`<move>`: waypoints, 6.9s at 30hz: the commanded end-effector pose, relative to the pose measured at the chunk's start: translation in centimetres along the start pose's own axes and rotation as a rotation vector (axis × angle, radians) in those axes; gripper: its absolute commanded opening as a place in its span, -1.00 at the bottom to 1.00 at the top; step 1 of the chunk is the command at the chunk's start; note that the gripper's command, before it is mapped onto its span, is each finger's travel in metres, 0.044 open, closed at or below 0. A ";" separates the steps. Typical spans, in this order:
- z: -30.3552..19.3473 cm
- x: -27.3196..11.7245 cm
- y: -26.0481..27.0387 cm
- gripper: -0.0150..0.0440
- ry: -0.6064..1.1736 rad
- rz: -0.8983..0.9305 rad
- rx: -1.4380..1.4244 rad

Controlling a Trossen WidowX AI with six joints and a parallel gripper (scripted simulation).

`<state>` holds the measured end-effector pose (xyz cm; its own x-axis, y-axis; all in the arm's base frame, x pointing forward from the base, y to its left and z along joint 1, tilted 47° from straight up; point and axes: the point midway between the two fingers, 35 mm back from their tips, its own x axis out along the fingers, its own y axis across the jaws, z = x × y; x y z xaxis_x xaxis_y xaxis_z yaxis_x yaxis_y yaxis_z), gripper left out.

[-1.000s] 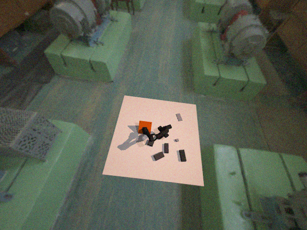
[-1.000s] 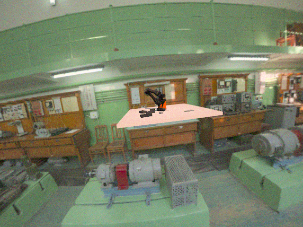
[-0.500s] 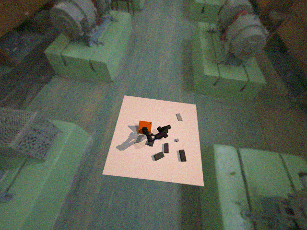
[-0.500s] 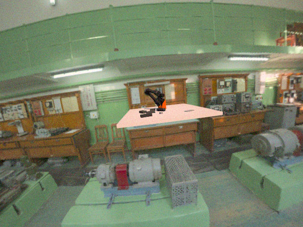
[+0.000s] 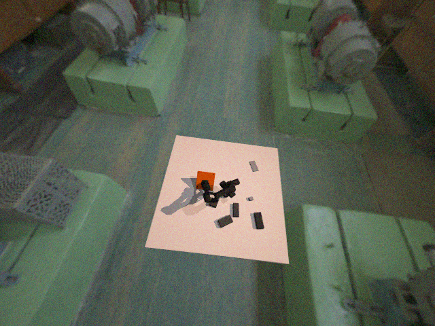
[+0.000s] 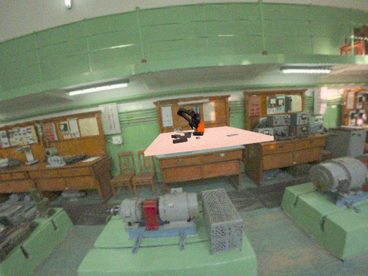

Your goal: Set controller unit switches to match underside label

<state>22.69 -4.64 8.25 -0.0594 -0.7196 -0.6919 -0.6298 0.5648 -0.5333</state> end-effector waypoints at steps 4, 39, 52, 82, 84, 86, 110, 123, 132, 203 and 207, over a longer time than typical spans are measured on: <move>-0.1 1.2 0.1 1.00 0.005 0.005 -0.007; -0.4 5.7 0.1 0.62 0.008 0.002 -0.006; -0.4 5.7 0.1 0.33 0.008 0.002 -0.006; 0.8 5.5 -0.8 -0.49 0.008 0.001 -0.005; 0.8 5.5 -0.8 -0.49 0.008 0.001 -0.005; 0.8 5.5 -0.8 -0.49 0.008 0.001 -0.005; 0.9 5.5 -0.9 -0.49 0.008 0.001 -0.005; 0.9 5.5 -0.9 -0.49 0.008 0.001 -0.005; 0.9 5.5 -1.0 -0.49 0.007 0.001 -0.005; 5.9 3.0 -5.6 -0.49 0.006 0.000 0.016; 5.9 3.0 -5.6 -0.49 0.006 0.000 0.016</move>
<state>30.48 -7.43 6.29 -0.0650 -0.7186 -0.6924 -0.6149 0.5753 -0.5393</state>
